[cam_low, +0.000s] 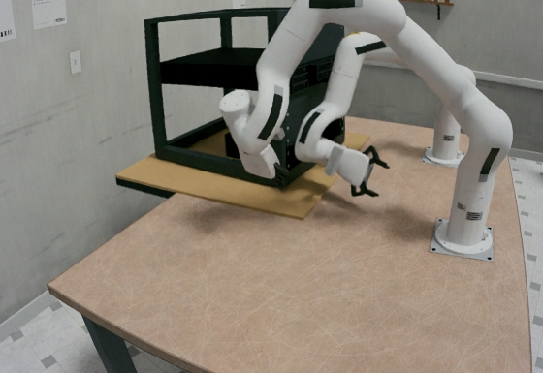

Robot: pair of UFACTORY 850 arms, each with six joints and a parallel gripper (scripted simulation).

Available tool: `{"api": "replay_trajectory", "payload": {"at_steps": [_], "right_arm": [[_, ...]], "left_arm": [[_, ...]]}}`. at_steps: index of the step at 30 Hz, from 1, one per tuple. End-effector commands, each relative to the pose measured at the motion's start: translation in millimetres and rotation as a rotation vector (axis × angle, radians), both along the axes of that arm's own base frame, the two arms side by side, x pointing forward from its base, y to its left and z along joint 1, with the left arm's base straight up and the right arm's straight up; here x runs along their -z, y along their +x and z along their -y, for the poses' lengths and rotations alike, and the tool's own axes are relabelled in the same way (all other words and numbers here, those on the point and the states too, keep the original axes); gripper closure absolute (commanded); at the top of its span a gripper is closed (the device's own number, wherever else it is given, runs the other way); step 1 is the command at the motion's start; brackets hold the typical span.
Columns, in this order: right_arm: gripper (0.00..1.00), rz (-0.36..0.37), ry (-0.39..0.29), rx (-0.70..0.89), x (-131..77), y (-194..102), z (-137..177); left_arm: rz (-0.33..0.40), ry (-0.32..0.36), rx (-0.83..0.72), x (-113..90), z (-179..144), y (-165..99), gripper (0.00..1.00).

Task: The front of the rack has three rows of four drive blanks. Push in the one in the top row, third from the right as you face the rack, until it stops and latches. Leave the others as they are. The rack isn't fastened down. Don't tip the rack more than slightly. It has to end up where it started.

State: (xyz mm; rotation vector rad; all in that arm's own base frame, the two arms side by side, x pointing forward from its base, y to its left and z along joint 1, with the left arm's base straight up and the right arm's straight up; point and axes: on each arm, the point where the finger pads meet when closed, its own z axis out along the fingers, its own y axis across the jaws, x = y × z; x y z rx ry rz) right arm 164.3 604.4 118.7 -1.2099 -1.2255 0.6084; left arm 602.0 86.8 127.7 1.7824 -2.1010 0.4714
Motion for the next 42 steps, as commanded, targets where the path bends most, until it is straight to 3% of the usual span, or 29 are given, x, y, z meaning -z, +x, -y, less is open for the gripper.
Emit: {"api": "replay_trajectory", "payload": {"at_steps": [1, 10, 12, 23, 29, 42], "right_arm": [[0.00, 0.001, 0.002, 0.000, -1, 0, -1], [0.00, 0.001, 0.002, 0.000, -1, 0, -1], [0.00, 0.001, 0.002, 0.000, -1, 0, -1], [0.00, 0.003, 0.001, -0.008, -1, -1, 1], [0.00, 0.005, 0.000, -0.020, -2, -4, 3], [0.00, 0.026, -0.009, -0.112, -6, -22, 21]], "left_arm": [[-0.029, 0.015, -0.100, -17, -28, -7, 0.00], [-0.111, 0.047, -0.371, -58, -97, -36, 0.00], [-0.111, 0.047, -0.371, -58, -97, -36, 0.00], [-0.215, 0.080, -0.726, -108, -177, -89, 0.00], [-0.250, 0.089, -0.846, -124, -201, -110, 0.00], [-0.373, 0.112, -1.284, -178, -272, -196, 0.00]]}}
